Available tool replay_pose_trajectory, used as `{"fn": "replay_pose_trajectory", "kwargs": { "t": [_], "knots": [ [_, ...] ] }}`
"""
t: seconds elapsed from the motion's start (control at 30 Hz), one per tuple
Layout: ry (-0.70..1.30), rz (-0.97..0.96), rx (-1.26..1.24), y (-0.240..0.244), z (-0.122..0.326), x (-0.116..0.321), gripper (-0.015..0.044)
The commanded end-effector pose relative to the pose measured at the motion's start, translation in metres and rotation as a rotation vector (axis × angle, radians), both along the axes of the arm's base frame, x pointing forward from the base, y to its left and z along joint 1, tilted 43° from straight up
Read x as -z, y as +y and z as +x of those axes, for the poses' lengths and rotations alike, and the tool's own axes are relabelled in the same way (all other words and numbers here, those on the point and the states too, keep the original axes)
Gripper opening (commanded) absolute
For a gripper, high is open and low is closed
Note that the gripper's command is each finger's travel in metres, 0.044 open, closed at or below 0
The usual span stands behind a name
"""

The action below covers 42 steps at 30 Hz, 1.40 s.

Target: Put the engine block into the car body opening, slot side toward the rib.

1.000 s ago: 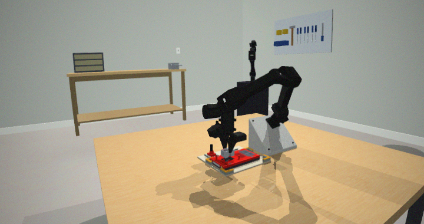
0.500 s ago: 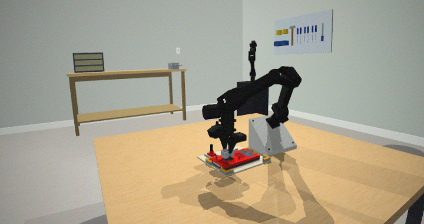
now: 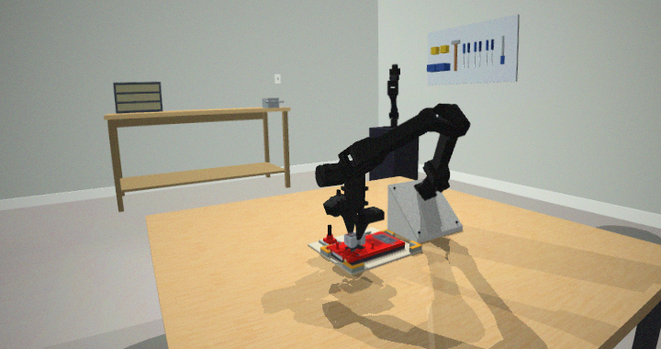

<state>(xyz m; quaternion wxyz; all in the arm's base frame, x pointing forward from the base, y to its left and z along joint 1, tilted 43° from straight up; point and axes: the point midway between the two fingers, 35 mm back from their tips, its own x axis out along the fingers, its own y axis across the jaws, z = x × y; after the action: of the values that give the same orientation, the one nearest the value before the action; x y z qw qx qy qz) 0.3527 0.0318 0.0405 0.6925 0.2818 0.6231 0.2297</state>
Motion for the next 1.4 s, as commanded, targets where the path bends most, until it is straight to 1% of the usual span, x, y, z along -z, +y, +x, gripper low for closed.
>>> {"fn": "replay_pose_trajectory", "kwargs": {
  "t": [0.0,1.37],
  "knots": [
    [0.008,0.007,0.004,0.0012,-0.0006,0.0017,0.0159],
    [0.008,0.007,0.004,0.0053,0.0002,0.0060,0.0159]
  ]
}}
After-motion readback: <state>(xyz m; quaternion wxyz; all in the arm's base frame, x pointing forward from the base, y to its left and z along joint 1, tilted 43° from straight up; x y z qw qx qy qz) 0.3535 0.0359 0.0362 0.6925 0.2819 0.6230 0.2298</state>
